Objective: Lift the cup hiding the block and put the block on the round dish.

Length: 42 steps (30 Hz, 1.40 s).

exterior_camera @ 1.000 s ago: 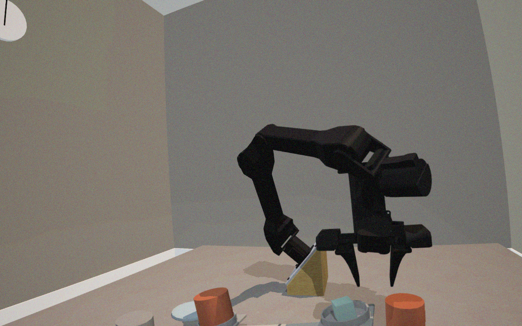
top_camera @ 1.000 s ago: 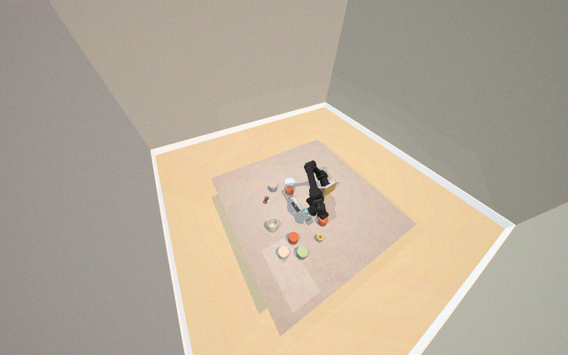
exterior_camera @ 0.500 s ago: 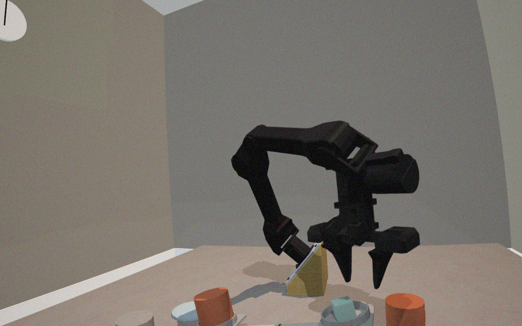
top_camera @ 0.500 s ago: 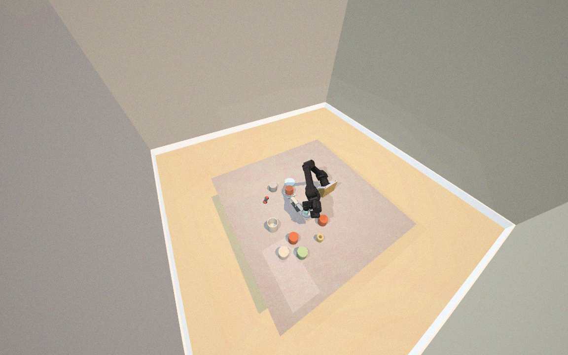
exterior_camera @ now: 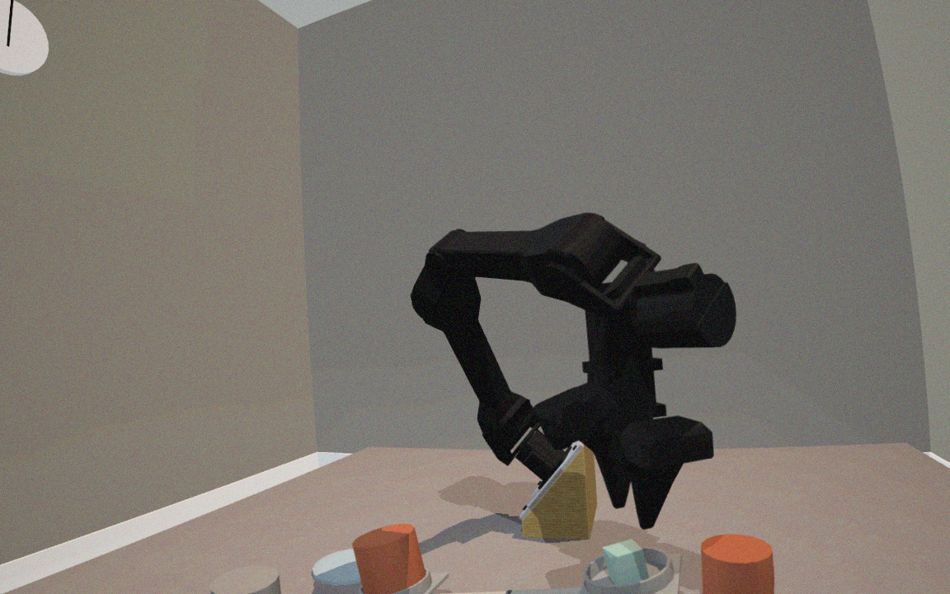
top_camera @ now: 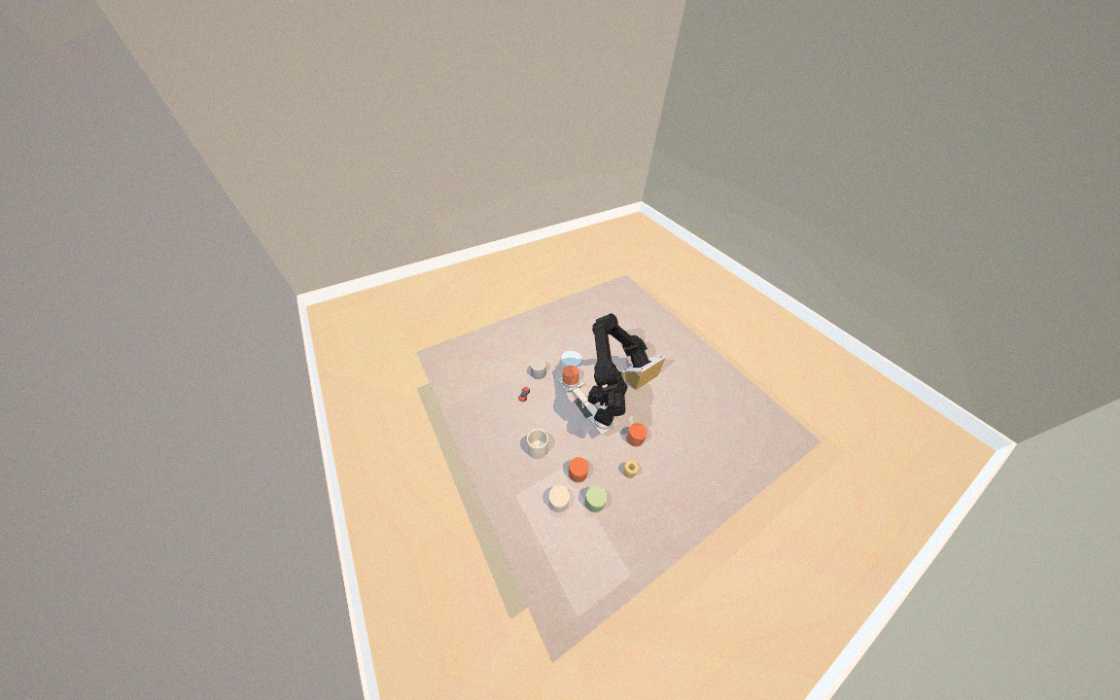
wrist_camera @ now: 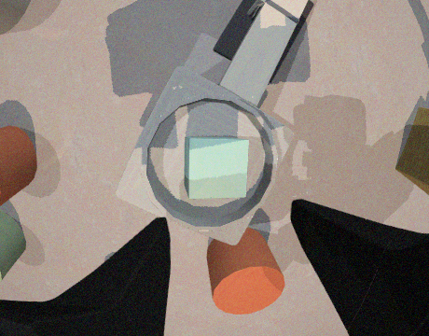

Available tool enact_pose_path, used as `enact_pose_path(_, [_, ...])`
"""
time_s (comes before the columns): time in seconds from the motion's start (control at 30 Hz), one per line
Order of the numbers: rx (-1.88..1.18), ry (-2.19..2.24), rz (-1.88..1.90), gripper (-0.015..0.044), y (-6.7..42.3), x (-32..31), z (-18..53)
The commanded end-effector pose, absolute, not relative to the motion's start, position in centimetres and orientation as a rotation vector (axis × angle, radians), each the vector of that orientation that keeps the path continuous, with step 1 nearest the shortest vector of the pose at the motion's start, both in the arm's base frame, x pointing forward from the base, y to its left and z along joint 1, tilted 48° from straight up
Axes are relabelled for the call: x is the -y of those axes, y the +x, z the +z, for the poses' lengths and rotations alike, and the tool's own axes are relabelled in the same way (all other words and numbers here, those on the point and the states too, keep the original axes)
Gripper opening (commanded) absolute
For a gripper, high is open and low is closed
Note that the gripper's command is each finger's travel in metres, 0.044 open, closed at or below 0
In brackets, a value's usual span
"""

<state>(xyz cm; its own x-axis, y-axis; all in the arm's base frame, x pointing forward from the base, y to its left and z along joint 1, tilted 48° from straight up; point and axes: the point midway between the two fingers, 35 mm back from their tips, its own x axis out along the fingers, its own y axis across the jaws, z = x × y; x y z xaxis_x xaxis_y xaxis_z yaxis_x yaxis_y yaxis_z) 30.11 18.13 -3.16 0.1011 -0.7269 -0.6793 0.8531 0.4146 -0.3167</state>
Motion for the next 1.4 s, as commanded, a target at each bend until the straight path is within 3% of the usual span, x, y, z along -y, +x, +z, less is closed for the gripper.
enact_pose_path(0.0, [-0.812, 0.267, -1.222, 0.026, 30.7, -18.0, -2.4])
enact_pose_path(1.27, [-0.796, 0.285, -1.233, 0.026, 31.3, -14.1, -5.8])
enact_pose_path(1.37, [-0.796, 0.285, -1.233, 0.0181, 31.3, -14.1, -5.8])
